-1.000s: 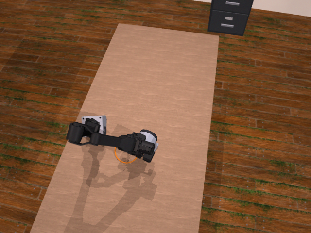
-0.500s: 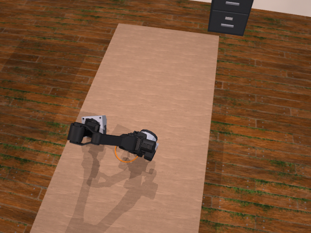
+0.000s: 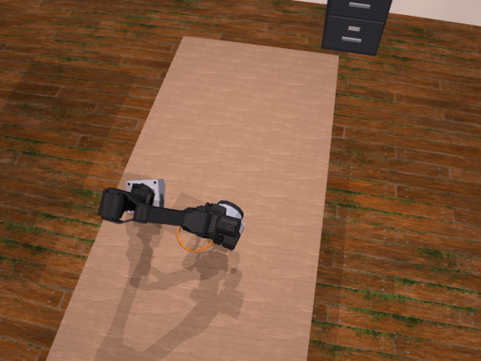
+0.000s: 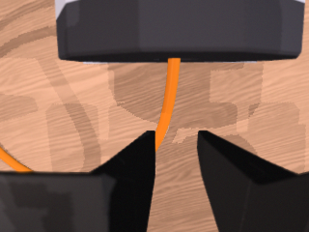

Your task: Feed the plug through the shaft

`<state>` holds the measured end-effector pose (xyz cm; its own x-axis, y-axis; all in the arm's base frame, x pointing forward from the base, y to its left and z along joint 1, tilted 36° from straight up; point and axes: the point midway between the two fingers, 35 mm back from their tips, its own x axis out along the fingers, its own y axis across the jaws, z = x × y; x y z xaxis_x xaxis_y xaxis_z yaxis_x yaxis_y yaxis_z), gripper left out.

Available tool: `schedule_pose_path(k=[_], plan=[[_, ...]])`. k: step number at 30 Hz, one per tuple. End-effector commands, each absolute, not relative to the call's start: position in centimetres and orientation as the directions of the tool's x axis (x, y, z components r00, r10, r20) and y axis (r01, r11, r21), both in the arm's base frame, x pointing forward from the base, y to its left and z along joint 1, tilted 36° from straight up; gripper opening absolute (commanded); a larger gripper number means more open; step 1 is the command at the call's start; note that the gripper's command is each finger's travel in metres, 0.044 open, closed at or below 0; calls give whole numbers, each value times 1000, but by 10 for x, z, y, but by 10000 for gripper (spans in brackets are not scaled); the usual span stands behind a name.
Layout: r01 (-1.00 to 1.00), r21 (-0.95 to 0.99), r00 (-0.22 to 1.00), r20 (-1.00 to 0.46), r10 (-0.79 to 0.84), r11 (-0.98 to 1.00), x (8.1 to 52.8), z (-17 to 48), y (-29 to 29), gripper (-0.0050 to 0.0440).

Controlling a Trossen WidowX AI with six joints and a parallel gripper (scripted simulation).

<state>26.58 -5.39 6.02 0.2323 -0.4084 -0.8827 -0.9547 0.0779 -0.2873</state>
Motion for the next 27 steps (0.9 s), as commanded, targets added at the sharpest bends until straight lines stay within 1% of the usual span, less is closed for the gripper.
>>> schedule_pose_path(k=[1,4,20,27], plan=[[-955,-287,232,-883,-409,78,266,57,-55,100],[-955,-287,231,-882,-410,80,266,39,-64,100],[-955,-287,231,-882,-410,80,268,34,-64,100],[-953,-293,235,-880,-412,82,268,37,-64,53]])
